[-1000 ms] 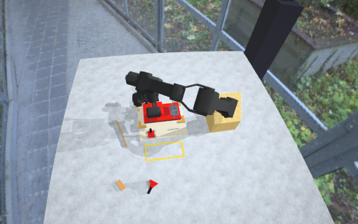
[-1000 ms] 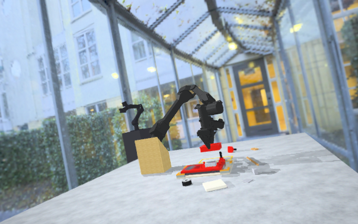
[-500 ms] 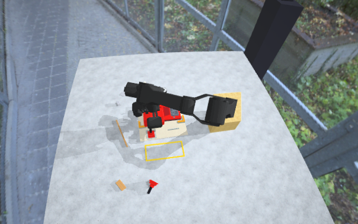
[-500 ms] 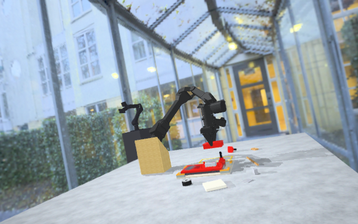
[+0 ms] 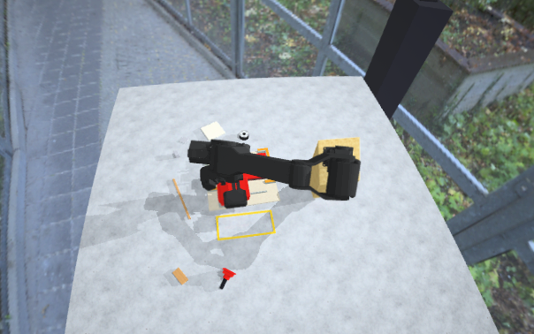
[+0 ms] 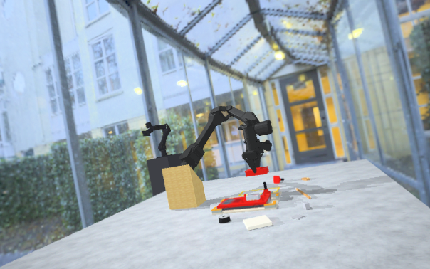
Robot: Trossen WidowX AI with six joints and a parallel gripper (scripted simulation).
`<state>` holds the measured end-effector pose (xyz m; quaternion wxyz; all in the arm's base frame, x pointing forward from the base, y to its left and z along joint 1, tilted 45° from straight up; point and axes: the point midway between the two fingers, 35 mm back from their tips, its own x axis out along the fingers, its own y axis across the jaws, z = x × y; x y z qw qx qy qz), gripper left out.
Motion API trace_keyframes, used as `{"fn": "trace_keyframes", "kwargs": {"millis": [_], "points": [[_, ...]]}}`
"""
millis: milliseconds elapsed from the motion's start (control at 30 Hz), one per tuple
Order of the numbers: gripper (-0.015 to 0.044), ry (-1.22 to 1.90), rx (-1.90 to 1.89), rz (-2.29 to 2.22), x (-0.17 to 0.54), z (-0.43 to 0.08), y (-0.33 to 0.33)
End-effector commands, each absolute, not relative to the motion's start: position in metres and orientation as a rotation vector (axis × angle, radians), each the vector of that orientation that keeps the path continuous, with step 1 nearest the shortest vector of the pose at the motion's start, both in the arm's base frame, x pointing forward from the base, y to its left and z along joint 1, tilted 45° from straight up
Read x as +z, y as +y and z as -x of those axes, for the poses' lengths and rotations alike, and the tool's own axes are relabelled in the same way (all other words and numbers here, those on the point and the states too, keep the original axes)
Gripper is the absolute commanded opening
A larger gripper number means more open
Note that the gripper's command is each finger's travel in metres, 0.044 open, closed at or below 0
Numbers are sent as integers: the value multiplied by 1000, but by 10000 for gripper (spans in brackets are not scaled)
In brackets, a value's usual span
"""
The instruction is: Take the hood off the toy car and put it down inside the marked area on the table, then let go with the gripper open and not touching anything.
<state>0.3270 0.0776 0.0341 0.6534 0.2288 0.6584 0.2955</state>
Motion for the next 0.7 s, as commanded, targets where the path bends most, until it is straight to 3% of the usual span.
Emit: {"fn": "trace_keyframes", "kwargs": {"millis": [0, 667], "points": [[0, 1496, 671, -528, 43, -322, 86], [0, 1494, 690, -540, 87, -293, 128]]}}
